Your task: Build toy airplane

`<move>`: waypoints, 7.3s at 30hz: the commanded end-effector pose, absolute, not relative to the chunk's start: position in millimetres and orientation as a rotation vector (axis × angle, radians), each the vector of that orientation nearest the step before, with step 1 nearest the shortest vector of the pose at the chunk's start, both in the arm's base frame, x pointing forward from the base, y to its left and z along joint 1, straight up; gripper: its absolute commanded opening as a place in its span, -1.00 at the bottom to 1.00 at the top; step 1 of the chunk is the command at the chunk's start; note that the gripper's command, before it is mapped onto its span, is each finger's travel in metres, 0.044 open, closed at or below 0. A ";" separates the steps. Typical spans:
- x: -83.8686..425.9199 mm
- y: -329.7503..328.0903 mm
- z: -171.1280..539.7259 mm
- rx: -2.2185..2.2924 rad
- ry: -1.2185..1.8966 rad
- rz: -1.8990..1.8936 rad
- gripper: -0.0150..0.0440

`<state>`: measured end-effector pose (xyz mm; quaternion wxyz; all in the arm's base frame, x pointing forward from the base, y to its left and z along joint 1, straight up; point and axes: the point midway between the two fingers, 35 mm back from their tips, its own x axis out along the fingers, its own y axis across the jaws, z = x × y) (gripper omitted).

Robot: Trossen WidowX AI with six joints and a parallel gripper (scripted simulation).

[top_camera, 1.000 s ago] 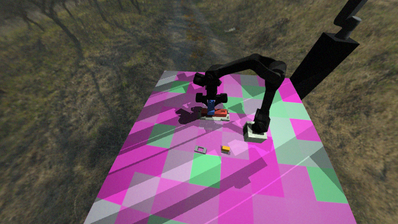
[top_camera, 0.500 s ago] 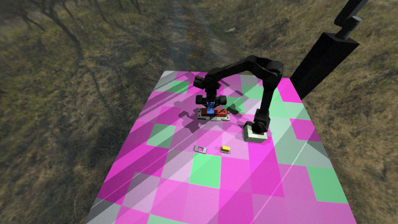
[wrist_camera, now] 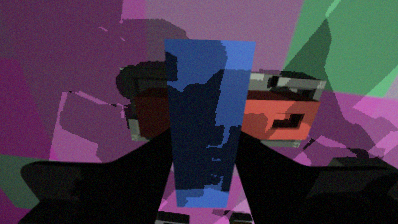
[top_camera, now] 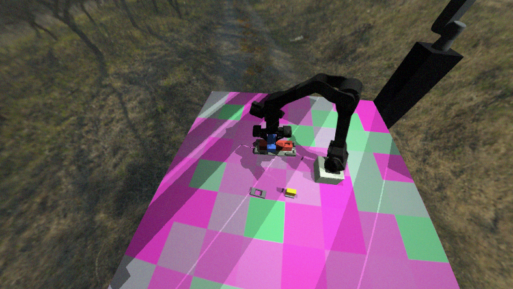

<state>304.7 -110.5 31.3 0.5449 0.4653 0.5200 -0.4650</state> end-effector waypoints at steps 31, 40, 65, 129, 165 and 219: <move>304.7 -110.5 31.5 1.104 1.234 -1.103 1.00; 303.6 -109.7 105.3 1.111 1.230 -1.100 1.00; 305.6 -111.8 112.4 0.030 1.536 -0.059 1.00; 177.3 138.4 37.1 0.028 1.550 -0.016 1.00; 178.0 138.4 -16.9 0.026 1.551 -0.017 1.00; 183.3 143.4 45.0 0.029 1.561 -0.023 -0.49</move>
